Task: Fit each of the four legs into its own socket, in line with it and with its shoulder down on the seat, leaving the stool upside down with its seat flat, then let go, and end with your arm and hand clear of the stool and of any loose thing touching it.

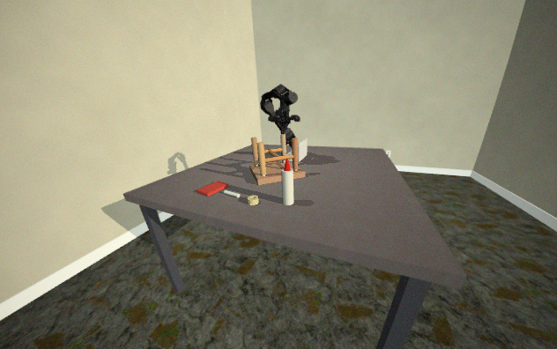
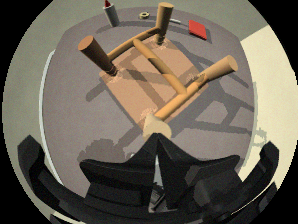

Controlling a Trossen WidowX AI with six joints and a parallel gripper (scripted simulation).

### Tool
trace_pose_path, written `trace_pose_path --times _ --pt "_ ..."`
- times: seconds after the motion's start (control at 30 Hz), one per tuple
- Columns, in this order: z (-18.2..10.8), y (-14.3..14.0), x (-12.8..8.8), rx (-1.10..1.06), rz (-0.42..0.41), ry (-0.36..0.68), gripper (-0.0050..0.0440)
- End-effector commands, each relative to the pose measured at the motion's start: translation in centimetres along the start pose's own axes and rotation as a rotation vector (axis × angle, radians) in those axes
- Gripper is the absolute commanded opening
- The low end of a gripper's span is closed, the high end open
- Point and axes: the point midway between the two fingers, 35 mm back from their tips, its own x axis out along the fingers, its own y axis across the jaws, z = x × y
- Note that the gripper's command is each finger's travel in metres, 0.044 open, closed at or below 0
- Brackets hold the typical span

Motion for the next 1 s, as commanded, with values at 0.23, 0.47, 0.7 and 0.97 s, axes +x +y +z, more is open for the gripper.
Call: trace_pose_path --times 0.23,0.47,0.7,0.97 --pt "-0.3 -0.2 0.8 -0.002 -0.002 0.001 0.0000" --pt "-0.4 -0.2 1.4 -0.002 -0.002 0.001 0.0000" --pt "-0.6 -0.2 2.0 -0.002 -0.002 0.001 0.0000" --pt "-0.8 -0.2 2.4 -0.002 -0.002 0.001 0.0000"
